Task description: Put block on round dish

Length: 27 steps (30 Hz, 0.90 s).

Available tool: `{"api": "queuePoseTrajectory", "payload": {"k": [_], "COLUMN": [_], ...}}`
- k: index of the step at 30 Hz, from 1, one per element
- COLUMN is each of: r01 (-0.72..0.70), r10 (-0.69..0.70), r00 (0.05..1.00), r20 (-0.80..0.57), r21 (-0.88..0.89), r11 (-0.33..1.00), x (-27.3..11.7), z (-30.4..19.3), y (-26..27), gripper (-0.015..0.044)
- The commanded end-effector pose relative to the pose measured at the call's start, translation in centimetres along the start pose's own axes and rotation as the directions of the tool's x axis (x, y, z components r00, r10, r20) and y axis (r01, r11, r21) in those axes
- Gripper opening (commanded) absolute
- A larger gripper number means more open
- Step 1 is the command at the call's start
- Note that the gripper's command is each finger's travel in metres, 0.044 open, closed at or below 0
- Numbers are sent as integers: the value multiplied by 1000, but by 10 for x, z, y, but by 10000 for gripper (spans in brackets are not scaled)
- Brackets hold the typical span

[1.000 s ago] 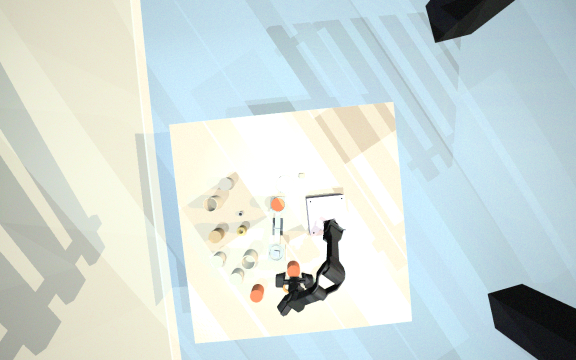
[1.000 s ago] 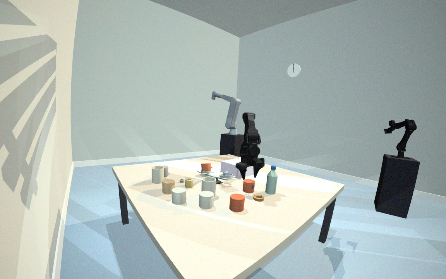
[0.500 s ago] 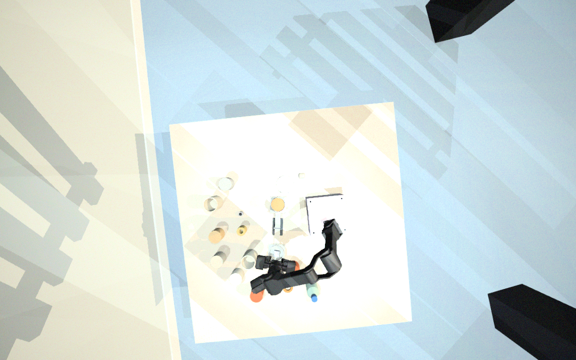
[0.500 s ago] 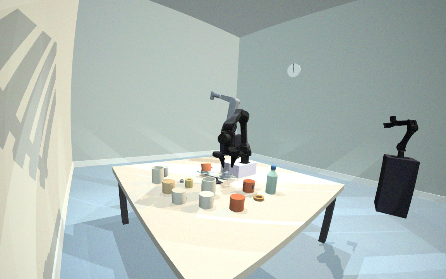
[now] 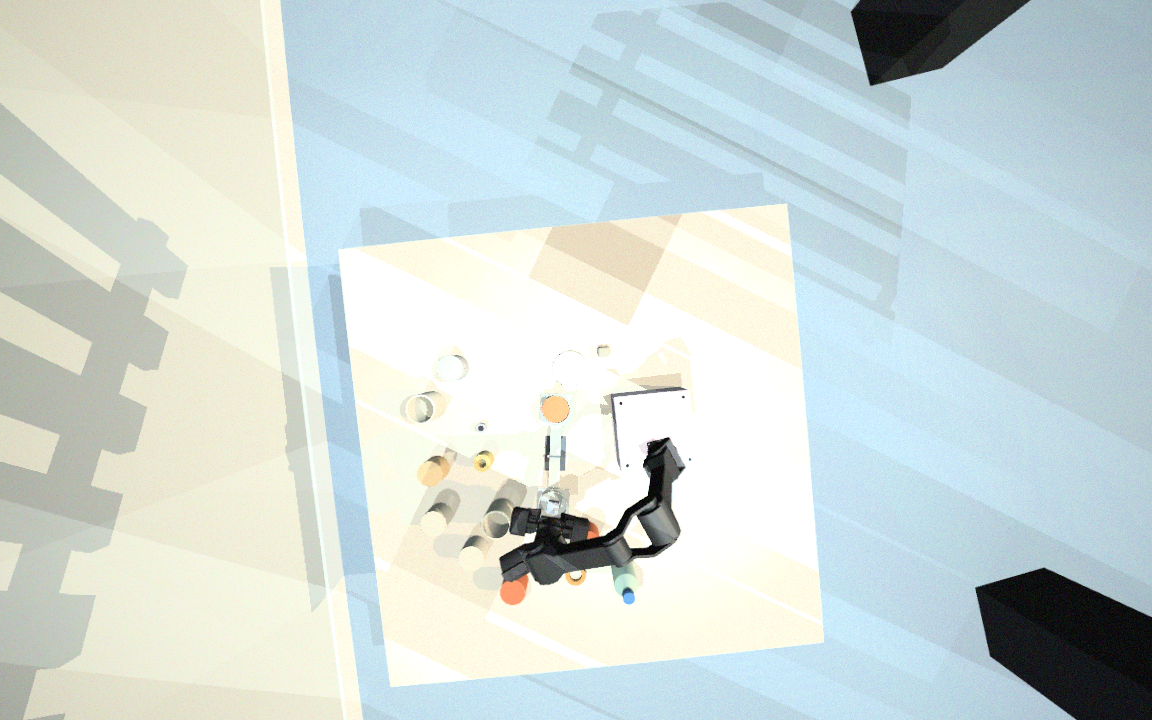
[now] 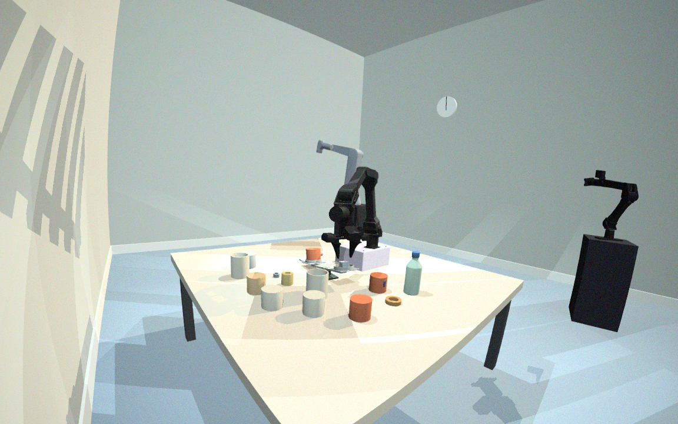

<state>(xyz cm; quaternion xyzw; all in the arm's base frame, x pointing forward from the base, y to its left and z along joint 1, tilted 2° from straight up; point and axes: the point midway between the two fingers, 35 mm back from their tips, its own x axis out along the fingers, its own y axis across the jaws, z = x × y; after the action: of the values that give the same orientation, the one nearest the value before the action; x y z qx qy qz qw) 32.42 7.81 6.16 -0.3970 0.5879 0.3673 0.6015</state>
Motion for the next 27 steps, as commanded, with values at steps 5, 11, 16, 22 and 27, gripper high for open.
{"api": "queuePoseTrajectory", "payload": {"k": [5,11,16,22,27], "r01": [-7,-7,-8,-8,-8], "r10": [7,7,7,7,7], "r00": [1000,1000,1000,1000,1000], "r20": [-11,-11,-11,-11,-11], "r21": [-7,-7,-7,-7,-7], "r11": [1000,1000,1000,1000,1000], "x": [16,25,33,37,37], "z": [-3,-3,-3,-3,-3], "y": [2,2,2,3,3], "gripper": [260,260,260,207,135]}}
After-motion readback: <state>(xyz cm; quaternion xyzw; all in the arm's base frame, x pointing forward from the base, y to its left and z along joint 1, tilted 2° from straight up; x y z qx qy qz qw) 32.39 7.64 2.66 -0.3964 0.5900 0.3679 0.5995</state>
